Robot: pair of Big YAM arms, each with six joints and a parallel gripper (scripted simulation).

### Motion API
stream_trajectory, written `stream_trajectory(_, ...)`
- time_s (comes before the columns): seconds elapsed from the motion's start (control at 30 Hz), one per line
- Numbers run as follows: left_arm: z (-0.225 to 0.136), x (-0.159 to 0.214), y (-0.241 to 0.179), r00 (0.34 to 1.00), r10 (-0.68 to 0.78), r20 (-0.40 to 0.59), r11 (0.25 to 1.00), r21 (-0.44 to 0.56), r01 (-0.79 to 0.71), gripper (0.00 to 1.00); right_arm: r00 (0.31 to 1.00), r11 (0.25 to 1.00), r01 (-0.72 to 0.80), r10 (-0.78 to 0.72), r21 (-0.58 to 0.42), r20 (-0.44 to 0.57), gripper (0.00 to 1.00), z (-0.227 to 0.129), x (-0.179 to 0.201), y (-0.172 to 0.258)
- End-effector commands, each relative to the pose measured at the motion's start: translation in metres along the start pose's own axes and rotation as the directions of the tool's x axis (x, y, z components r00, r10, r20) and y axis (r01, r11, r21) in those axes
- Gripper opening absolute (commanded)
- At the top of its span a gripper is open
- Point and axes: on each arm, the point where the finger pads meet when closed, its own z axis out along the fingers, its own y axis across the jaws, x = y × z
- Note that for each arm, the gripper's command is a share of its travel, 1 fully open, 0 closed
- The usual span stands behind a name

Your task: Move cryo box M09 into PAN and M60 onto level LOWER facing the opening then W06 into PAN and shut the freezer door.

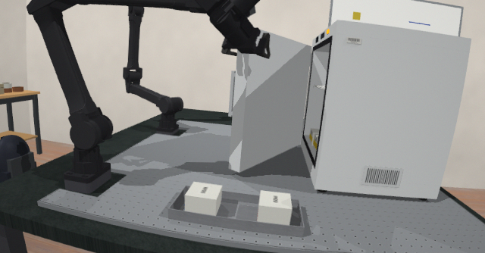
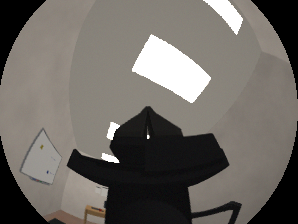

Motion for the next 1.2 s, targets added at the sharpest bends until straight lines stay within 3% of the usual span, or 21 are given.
stream_trajectory(0.0,0.004,0.017,0.0,0.999,-0.011,-0.033,1.0,0.0,0.011,0.0,0.999,0.999,0.045,-0.045,0.02,0.028,1.0,-0.008,-0.031,-0.011)
stream_trajectory(0.57,0.004,0.017,0.0,0.999,-0.011,-0.033,1.0,0.0,0.011,0.0,0.998,0.999,0.05,-0.051,0.018,0.027,1.0,-0.01,-0.03,-0.019)
stream_trajectory(0.67,0.004,0.017,0.0,0.999,-0.011,-0.033,1.0,0.0,0.011,0.0,0.999,0.999,0.041,-0.041,0.006,0.026,1.0,-0.007,-0.022,-0.01)
stream_trajectory(0.7,0.004,0.017,0.0,0.999,-0.011,-0.033,1.0,0.0,0.011,0.0,1.0,0.999,0.008,-0.009,0.044,0.024,1.0,-0.003,-0.014,0.0)
stream_trajectory(0.93,0.004,0.017,0.0,0.999,-0.011,-0.033,1.0,0.0,0.011,0.0,1.0,0.999,-0.013,0.012,0.03,0.006,1.0,0.005,-0.003,-0.003)
stream_trajectory(1.17,0.004,0.017,0.0,0.999,-0.011,-0.033,1.0,0.0,0.011,0.0,1.0,0.999,0.012,-0.012,0.035,0.024,1.0,-0.003,-0.014,0.013)
